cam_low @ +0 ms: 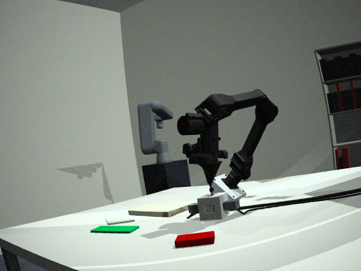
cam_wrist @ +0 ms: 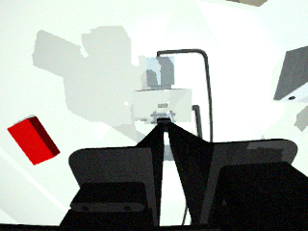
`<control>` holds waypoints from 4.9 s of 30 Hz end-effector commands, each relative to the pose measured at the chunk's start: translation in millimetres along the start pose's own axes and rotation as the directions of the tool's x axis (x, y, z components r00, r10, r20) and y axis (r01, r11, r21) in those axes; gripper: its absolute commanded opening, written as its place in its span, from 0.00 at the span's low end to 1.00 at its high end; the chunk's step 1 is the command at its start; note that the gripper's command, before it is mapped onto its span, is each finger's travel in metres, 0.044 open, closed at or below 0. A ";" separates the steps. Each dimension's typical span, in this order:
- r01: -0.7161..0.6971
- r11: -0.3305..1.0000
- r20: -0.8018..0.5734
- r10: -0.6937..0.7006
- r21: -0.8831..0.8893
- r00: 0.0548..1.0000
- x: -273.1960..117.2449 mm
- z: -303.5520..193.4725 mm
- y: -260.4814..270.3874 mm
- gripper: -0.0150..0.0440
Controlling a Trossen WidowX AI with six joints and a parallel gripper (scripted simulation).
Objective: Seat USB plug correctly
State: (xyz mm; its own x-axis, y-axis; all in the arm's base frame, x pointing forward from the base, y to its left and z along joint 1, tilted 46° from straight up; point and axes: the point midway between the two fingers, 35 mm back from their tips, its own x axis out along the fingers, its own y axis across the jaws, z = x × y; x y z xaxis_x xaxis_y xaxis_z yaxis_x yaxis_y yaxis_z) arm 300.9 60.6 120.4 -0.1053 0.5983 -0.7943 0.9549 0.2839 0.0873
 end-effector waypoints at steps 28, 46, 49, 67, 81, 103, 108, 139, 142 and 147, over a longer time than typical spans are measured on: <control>0.001 1.000 0.001 -0.001 0.006 1.000 4.4 -0.3 -0.3 0.25; 0.001 1.000 0.000 -0.001 0.006 1.000 6.5 -0.6 -0.3 0.25; 0.001 1.000 0.000 -0.001 0.006 1.000 6.8 -0.6 -0.3 0.25; 0.001 1.000 0.000 -0.001 0.006 1.000 9.0 -0.9 -0.3 0.25; 0.001 1.000 0.000 -0.001 0.006 1.000 10.6 -1.2 -0.3 0.25; 0.000 1.000 0.000 0.000 0.006 1.000 13.2 -1.6 -0.3 0.25; 0.000 1.000 0.000 0.000 0.006 1.000 13.8 -1.6 -0.3 0.25; 0.000 1.000 0.000 0.000 0.006 1.000 14.0 -1.7 -0.3 0.25; -0.003 1.000 0.006 0.003 0.004 1.000 11.4 0.0 -0.1 0.39; -0.003 1.000 0.006 0.003 0.004 1.000 11.4 0.0 -0.1 0.42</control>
State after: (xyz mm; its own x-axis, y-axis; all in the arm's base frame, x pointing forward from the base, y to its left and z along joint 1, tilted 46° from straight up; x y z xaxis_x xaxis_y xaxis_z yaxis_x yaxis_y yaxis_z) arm 299.7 67.6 111.5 -0.1004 0.5948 -0.7976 0.9561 0.2796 0.0882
